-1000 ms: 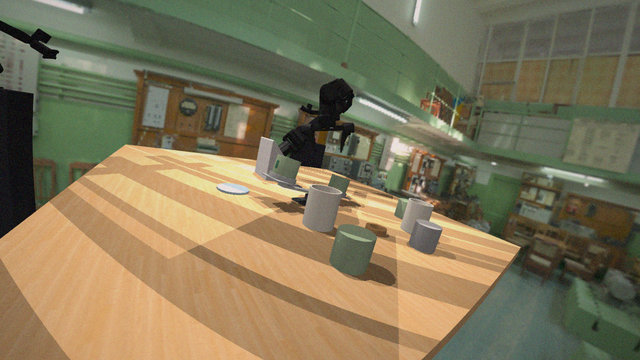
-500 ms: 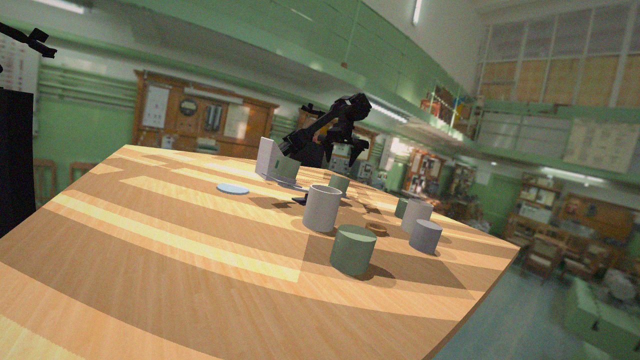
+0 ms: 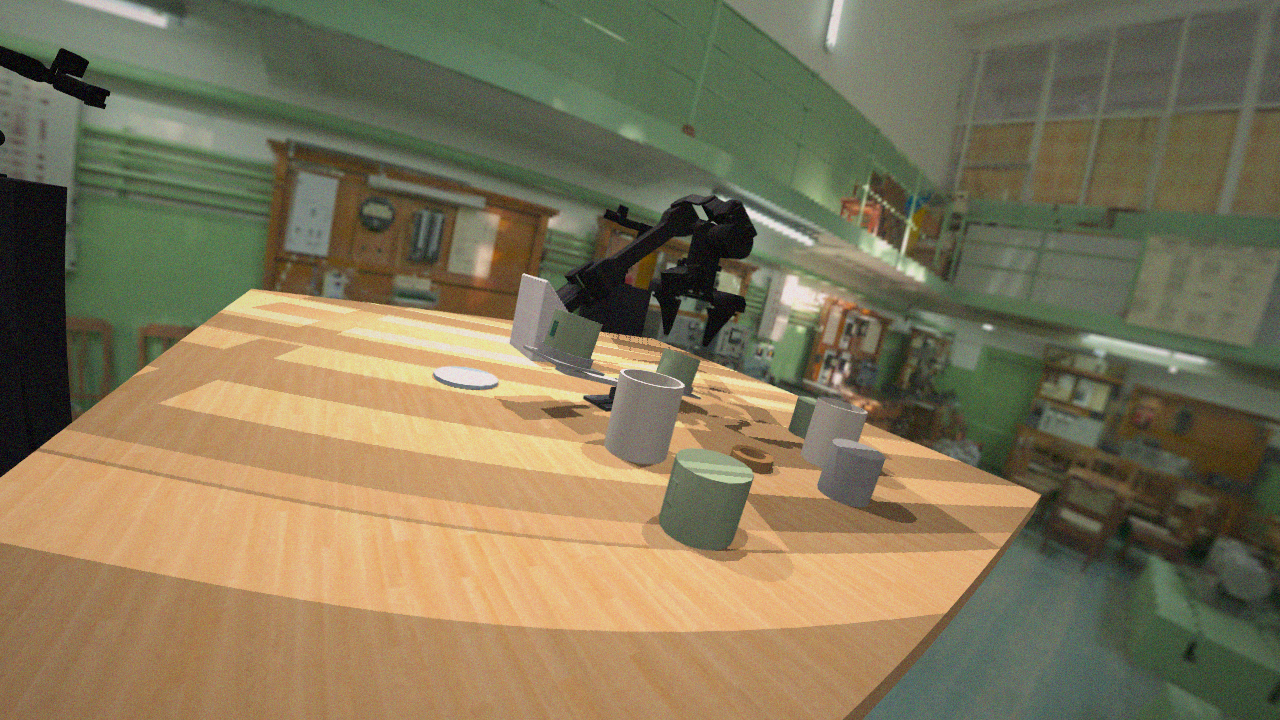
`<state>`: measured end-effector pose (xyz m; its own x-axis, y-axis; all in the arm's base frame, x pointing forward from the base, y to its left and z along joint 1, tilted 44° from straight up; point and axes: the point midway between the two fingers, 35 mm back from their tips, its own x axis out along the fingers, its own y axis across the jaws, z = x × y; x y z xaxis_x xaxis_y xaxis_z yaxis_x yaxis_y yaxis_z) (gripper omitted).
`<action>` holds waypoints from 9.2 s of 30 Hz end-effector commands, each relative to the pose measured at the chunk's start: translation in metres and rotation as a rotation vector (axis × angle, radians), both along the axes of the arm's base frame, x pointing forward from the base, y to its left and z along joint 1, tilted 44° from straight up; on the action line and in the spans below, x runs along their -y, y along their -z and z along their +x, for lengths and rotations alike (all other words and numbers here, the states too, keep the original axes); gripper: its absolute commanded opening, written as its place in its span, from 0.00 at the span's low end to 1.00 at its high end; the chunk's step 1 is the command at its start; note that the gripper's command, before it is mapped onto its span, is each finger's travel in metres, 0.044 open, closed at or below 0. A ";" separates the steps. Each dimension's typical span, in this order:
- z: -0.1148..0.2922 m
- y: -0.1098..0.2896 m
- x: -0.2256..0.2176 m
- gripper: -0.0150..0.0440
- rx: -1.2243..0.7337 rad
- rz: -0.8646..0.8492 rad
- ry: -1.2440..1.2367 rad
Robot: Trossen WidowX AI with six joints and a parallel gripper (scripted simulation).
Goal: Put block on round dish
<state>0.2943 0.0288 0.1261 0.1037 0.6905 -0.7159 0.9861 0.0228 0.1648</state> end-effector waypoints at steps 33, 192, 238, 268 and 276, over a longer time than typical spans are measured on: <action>0.006 0.043 -0.041 1.00 -0.009 -0.003 0.003; -0.006 -0.039 0.038 0.25 -0.016 0.000 0.003; -0.024 -0.046 -0.049 0.25 -0.017 -0.038 0.002; -0.058 -0.028 -0.142 0.25 -0.009 0.005 0.003; -0.057 -0.024 -0.146 0.25 -0.009 0.006 0.003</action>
<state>0.2351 0.1735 0.1521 0.0908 0.6971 -0.7112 0.9877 0.0280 0.1536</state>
